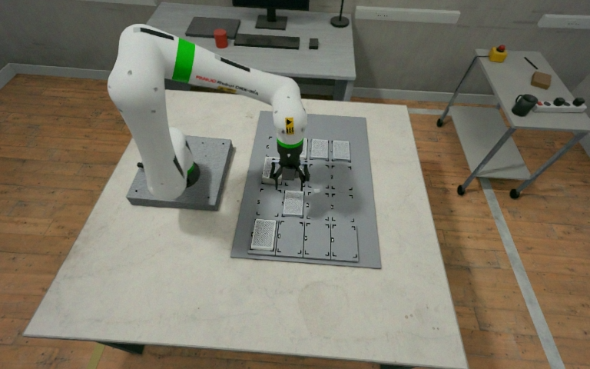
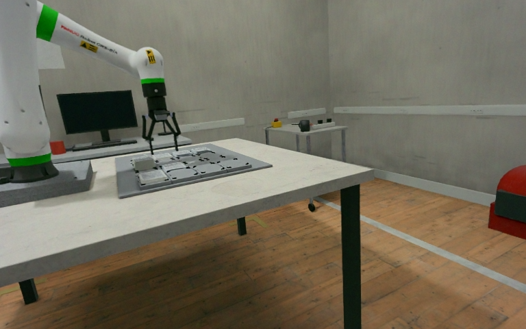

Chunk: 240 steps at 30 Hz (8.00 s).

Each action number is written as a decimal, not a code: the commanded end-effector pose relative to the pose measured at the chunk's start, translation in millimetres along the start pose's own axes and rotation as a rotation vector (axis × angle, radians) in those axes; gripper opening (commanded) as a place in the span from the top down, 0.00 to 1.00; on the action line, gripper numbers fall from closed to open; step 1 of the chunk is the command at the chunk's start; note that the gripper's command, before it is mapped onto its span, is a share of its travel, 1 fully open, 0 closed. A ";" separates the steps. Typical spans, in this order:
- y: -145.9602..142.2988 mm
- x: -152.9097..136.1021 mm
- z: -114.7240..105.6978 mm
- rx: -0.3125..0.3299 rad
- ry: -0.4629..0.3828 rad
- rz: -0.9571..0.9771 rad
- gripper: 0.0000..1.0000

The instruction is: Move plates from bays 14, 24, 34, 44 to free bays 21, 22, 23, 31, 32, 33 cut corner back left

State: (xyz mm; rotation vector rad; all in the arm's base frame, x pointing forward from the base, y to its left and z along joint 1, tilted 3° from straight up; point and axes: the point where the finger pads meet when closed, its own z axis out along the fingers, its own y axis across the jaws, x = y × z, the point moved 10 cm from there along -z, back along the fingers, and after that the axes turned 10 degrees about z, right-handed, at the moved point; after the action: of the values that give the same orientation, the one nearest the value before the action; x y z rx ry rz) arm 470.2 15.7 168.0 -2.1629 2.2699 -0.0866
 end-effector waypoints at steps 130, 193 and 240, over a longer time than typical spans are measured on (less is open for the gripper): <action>49.2 207.5 51.9 0.001 0.000 -0.001 0.30; 49.2 207.5 52.9 0.001 0.000 -0.001 0.40; 49.2 207.5 52.9 0.001 0.000 -0.001 0.42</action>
State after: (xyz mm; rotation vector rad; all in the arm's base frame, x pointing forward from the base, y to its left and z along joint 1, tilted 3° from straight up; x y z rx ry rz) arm 412.8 -190.9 119.6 -2.1631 2.2690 -0.0861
